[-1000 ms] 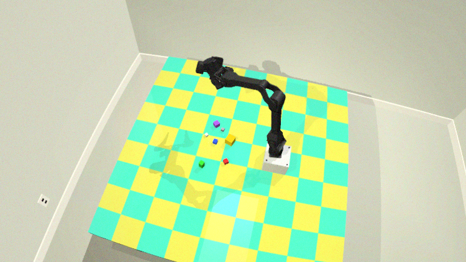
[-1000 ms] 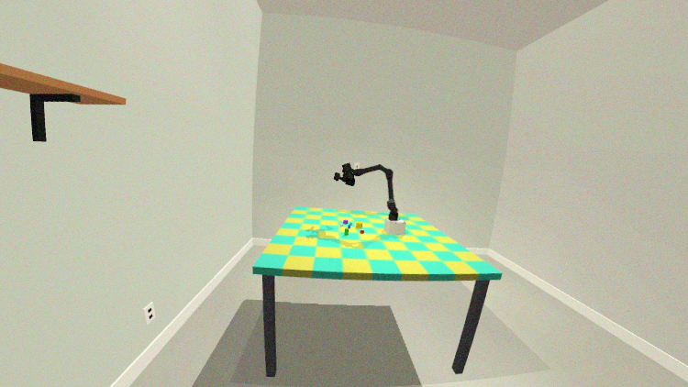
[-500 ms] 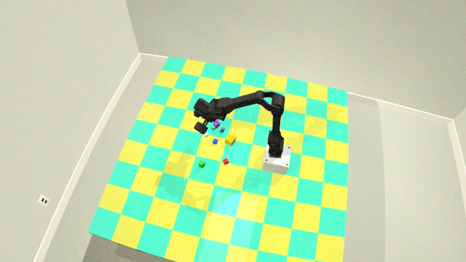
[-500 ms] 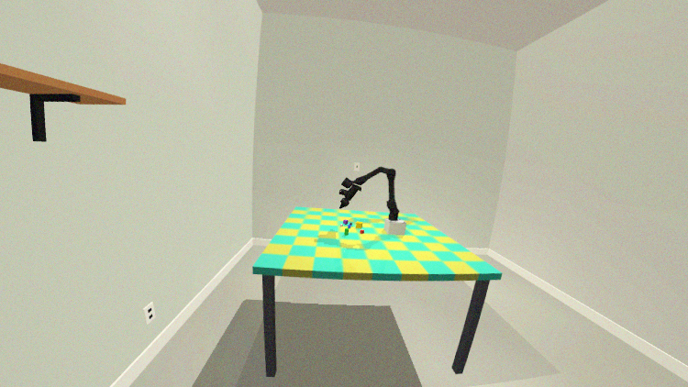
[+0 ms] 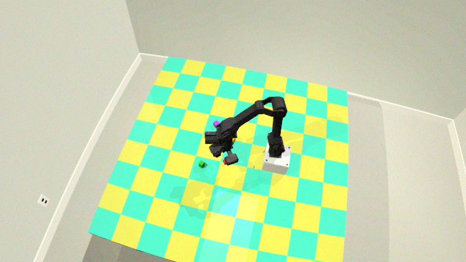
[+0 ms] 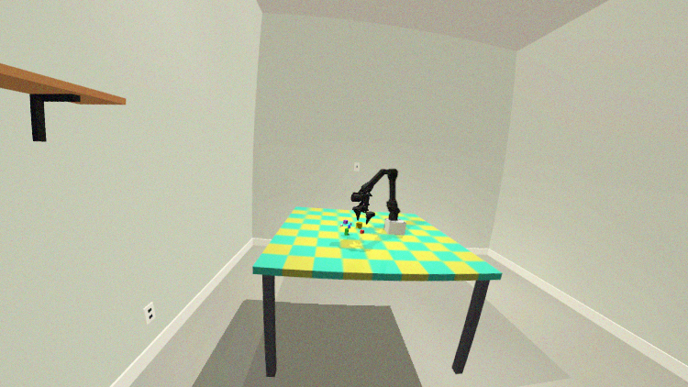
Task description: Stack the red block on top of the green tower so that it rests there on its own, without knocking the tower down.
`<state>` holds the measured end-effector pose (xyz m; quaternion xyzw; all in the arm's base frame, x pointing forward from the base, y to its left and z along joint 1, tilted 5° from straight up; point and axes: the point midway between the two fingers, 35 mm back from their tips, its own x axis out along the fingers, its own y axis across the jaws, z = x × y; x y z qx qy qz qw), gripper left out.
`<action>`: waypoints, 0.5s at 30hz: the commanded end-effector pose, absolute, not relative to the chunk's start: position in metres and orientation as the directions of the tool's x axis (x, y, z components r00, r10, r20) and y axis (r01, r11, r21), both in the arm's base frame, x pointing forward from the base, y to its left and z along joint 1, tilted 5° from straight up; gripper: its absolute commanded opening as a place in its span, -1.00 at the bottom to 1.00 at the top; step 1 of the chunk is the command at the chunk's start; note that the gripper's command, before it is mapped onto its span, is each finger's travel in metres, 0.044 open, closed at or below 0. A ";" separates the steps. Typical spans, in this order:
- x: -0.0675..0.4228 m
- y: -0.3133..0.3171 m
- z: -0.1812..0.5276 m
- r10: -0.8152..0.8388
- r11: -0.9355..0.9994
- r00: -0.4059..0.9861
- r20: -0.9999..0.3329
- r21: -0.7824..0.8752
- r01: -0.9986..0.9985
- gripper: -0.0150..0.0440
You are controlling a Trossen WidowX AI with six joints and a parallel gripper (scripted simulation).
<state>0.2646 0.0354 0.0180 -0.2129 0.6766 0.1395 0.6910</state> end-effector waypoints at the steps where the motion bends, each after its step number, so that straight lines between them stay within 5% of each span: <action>1: 0.254 0.041 0.014 -0.076 0.848 0.007 -0.997 -0.068 -0.525 1.00; 15: 0.258 0.038 -0.021 -0.076 0.848 0.007 -0.997 -0.069 -0.525 1.00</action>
